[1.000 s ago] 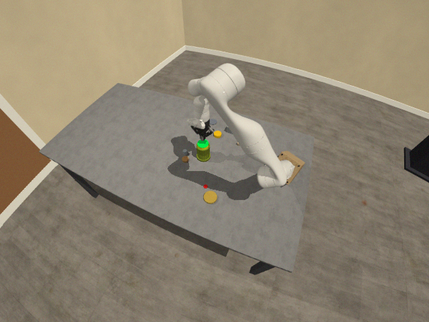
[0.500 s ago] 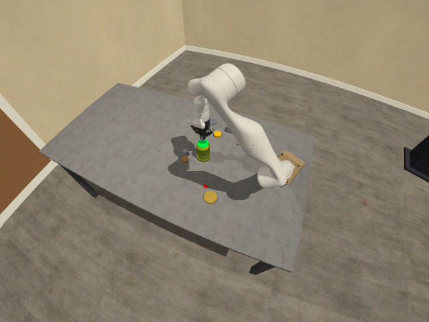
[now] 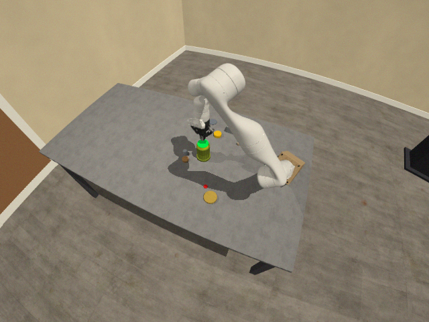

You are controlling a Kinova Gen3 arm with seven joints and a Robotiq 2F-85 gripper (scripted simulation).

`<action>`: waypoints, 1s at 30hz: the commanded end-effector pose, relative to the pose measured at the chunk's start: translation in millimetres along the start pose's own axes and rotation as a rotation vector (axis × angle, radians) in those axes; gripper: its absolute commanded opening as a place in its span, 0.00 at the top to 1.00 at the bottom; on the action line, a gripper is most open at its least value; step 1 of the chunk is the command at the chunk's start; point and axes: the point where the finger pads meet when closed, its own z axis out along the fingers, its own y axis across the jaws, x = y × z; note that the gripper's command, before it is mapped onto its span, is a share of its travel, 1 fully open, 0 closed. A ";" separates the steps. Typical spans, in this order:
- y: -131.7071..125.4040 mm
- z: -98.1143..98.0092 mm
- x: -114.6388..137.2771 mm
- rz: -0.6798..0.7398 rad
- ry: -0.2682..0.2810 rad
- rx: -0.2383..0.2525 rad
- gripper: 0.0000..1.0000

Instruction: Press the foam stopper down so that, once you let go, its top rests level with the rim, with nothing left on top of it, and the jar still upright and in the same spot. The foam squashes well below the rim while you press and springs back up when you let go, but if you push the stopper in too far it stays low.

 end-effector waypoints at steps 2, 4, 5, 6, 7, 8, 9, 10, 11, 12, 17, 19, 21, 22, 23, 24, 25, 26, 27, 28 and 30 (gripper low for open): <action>0.1 3.5 -0.2 0.000 0.000 -0.001 1.00; 0.1 8.6 -0.2 0.000 0.000 -0.001 1.00; 0.1 11.6 -0.2 0.000 0.000 -0.001 1.00; 0.1 14.7 -0.2 0.000 0.000 -0.001 1.00; 0.1 17.7 -0.2 0.000 0.000 -0.001 1.00; 0.1 20.4 -0.2 0.000 0.000 -0.001 1.00; 0.1 22.8 -0.2 0.000 0.000 -0.001 1.00; 0.1 24.7 -0.2 0.000 0.000 -0.001 1.00; 0.1 26.0 -0.2 0.000 0.000 -0.001 1.00; 0.1 26.8 -0.2 0.000 0.000 -0.001 1.00; 0.1 27.2 -0.2 0.000 0.000 -0.001 1.00; 0.1 27.2 -0.2 0.000 0.000 -0.001 1.00; 0.1 27.2 -0.2 0.000 0.000 -0.001 1.00; 0.1 27.2 -0.2 0.000 0.000 -0.001 1.00; 0.1 27.3 -0.2 0.000 0.000 -0.001 1.00; 0.1 27.3 -0.2 0.000 0.000 -0.001 1.00; 0.1 27.3 -0.2 0.000 0.000 -0.001 1.00; 0.1 27.4 -0.2 0.000 0.000 -0.001 1.00; 0.1 27.5 -0.2 0.000 0.000 -0.001 1.00; 0.1 27.6 -0.2 0.000 0.000 -0.001 1.00; 0.1 27.8 -0.2 0.000 0.000 -0.001 1.00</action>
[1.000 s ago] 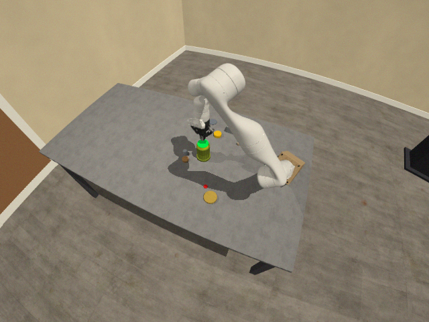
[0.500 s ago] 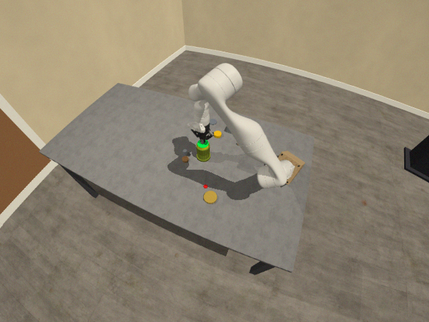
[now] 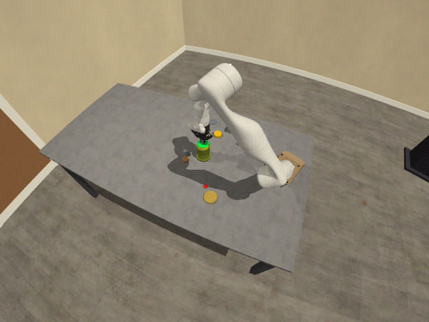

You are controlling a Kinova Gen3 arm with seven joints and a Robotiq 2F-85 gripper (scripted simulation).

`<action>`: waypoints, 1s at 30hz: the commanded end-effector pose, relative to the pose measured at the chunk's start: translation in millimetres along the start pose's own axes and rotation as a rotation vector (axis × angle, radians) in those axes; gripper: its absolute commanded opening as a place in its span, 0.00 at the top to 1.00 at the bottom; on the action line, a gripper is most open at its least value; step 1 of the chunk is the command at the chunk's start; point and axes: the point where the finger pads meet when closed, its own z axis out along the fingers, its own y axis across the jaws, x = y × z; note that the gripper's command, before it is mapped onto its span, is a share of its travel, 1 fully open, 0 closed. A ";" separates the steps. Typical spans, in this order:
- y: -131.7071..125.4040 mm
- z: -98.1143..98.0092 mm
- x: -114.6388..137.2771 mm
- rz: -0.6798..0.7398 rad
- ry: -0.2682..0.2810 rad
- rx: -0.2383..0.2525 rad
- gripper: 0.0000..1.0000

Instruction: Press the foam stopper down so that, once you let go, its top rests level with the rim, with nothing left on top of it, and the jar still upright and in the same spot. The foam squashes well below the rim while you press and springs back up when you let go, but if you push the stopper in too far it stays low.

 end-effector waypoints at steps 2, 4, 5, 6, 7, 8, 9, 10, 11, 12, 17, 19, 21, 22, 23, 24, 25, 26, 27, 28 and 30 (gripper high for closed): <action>0.2 -0.3 -0.3 0.000 -0.001 -0.001 1.00; 0.2 0.0 -0.3 0.000 -0.001 -0.001 1.00; 0.2 0.1 -0.3 0.000 -0.001 -0.001 1.00; 0.2 0.3 -0.3 0.000 -0.001 -0.001 1.00; 0.2 0.5 -0.3 0.000 -0.001 -0.001 1.00; 0.2 0.7 -0.3 0.000 -0.001 -0.001 1.00; 0.2 1.0 -0.3 0.000 -0.001 -0.001 1.00; 0.2 1.2 -0.3 0.000 -0.001 -0.001 1.00; 0.2 1.5 -0.3 0.000 -0.001 -0.001 1.00; 0.2 1.8 -0.3 0.000 -0.001 -0.001 1.00; 0.2 3.5 -0.3 0.000 -0.001 -0.001 1.00; 0.2 3.5 -0.3 0.000 -0.001 -0.001 1.00; 0.2 4.3 -0.3 0.000 -0.001 -0.001 1.00; 0.2 4.8 -0.3 0.000 -0.001 -0.001 1.00; 0.2 5.2 -0.3 0.000 -0.001 -0.001 1.00; 0.2 5.7 -0.3 0.000 -0.001 -0.001 1.00; 0.2 6.1 -0.3 0.000 -0.001 -0.001 1.00; 0.2 6.6 -0.3 0.000 -0.001 -0.001 1.00; 0.2 7.1 -0.3 0.000 -0.001 -0.001 1.00; 0.2 7.6 -0.3 0.000 -0.001 -0.001 1.00; 0.2 8.7 -0.3 0.000 -0.001 -0.001 1.00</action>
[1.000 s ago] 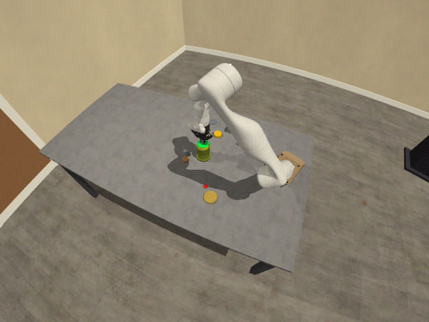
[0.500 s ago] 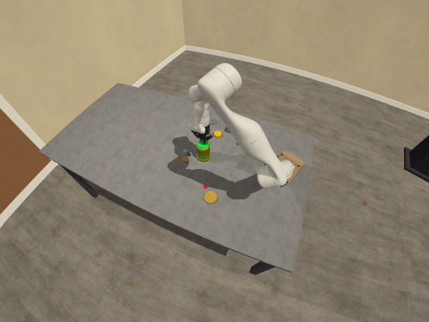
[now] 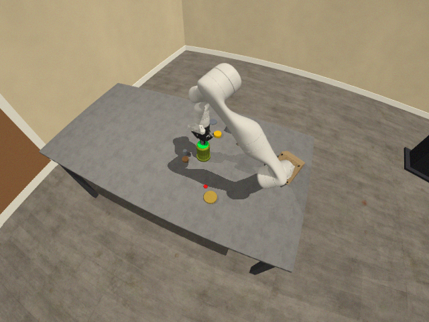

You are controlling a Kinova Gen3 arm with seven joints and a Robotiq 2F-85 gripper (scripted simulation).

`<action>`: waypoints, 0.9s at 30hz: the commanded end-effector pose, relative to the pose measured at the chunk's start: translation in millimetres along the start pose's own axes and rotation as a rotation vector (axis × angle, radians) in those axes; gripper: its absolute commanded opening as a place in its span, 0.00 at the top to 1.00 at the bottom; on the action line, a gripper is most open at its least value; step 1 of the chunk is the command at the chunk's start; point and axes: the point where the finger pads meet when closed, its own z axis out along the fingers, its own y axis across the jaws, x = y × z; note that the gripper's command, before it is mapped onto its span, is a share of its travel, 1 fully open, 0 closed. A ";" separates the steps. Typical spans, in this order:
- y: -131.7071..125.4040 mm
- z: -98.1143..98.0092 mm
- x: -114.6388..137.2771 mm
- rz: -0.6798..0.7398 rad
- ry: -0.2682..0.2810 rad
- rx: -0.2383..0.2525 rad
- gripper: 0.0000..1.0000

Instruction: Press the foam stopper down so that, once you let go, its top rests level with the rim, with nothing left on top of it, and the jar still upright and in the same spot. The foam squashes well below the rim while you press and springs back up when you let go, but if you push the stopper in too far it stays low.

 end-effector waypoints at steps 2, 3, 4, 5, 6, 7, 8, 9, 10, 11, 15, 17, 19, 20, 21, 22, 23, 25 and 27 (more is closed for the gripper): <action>0.0 2.2 0.0 0.000 0.001 0.000 1.00; 0.0 2.8 0.0 0.000 0.001 0.000 1.00; 0.0 3.4 0.0 0.000 0.001 0.000 1.00; 0.0 3.4 0.0 0.000 0.001 0.000 1.00; 0.0 3.4 0.0 0.000 0.001 0.000 1.00; 0.0 4.0 0.0 0.000 0.001 0.000 1.00; 0.0 4.5 0.0 0.000 0.001 0.000 1.00; 0.0 5.1 0.0 0.000 0.001 0.000 1.00; 0.0 5.8 0.0 0.000 0.001 0.000 1.00; 0.0 6.4 0.0 0.000 0.001 0.000 1.00; 0.0 8.8 0.0 0.000 0.001 0.000 1.00; 0.0 10.1 0.0 0.000 0.001 0.000 1.00; 0.0 11.3 0.0 0.000 0.001 0.000 1.00; 0.0 12.0 0.0 0.000 0.001 0.000 1.00; 0.0 12.6 0.0 0.000 0.001 0.000 1.00; 0.0 12.6 0.0 0.000 0.001 0.000 1.00; 0.0 12.6 0.0 0.000 0.001 0.000 1.00; 0.0 13.8 0.0 0.000 0.001 0.000 1.00; 0.0 15.0 0.0 0.000 0.001 0.000 1.00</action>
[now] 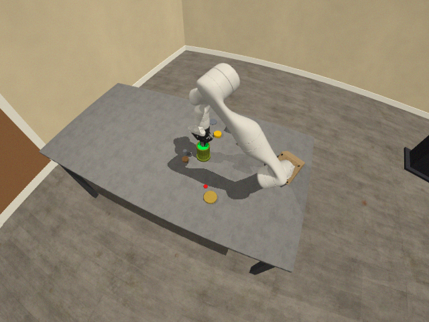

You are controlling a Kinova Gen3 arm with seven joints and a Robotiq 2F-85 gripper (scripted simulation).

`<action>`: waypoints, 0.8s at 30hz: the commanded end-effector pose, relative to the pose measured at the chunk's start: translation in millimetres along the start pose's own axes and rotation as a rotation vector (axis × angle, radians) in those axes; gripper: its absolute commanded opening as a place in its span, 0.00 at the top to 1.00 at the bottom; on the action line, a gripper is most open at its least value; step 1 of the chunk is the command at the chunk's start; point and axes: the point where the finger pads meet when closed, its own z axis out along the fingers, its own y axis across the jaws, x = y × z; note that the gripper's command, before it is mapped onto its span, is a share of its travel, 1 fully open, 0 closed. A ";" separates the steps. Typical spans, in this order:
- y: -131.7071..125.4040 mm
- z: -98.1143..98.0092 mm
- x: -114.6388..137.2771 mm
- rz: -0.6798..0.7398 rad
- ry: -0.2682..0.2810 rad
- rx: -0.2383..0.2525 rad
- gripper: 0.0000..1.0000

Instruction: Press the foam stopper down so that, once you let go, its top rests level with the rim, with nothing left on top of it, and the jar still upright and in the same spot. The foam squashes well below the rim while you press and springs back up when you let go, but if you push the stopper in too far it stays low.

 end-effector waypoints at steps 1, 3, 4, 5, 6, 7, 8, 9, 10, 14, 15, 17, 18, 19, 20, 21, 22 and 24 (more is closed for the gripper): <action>-0.1 2.6 0.4 0.000 0.002 0.001 1.00; -0.1 3.7 0.4 0.000 0.002 0.001 1.00; -0.1 4.2 0.4 0.000 0.002 0.001 1.00; -0.1 4.8 0.4 0.000 0.002 0.001 1.00; -0.1 5.3 0.4 0.000 0.002 0.001 1.00; -0.1 5.8 0.4 0.000 0.002 0.001 1.00; -0.1 6.3 0.4 0.000 0.002 0.001 1.00; -0.1 6.8 0.4 0.000 0.002 0.001 1.00; -0.1 7.3 0.4 0.000 0.002 0.001 1.00; -0.1 8.2 0.4 0.000 0.002 0.001 1.00; -0.1 8.7 0.4 0.000 0.002 0.001 1.00; -0.1 9.5 0.4 0.000 0.002 0.001 1.00; -0.1 9.9 0.4 0.000 0.002 0.001 1.00; -0.1 10.2 0.4 0.000 0.002 0.001 1.00; -0.1 10.6 0.4 0.000 0.002 0.001 1.00; -0.1 10.9 0.4 0.000 0.002 0.001 1.00; -0.1 11.2 0.4 0.000 0.002 0.001 1.00; -0.1 11.8 0.4 0.000 0.002 0.001 1.00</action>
